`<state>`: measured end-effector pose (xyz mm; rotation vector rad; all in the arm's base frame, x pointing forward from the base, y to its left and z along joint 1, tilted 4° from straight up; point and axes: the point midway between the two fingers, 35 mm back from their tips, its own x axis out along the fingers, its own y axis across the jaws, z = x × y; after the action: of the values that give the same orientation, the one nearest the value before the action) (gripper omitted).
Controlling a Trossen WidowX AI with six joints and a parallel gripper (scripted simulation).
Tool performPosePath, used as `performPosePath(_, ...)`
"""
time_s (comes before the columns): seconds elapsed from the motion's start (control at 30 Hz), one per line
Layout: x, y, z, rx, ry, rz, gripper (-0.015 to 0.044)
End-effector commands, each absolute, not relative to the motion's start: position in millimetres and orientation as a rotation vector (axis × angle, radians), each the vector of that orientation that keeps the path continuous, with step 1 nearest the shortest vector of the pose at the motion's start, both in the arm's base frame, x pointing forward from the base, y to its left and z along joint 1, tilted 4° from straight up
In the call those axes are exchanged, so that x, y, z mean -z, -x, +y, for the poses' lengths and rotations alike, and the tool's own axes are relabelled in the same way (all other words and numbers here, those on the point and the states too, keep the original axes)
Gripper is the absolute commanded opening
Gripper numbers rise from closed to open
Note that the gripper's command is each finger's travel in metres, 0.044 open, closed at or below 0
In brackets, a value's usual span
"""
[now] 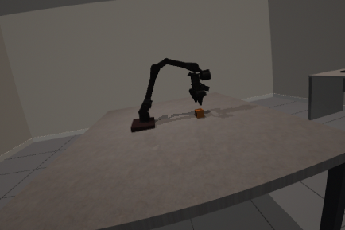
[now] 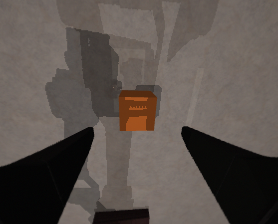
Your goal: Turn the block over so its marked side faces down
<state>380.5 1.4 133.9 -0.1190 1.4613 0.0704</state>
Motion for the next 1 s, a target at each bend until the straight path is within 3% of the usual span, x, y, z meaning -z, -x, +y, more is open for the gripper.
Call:
performPosePath(0.0,-122,-380,0,-0.065,0.12,1.472,0.044)
performPosePath(0.97,-73,-385,-1,-0.065,0.12,1.472,0.044)
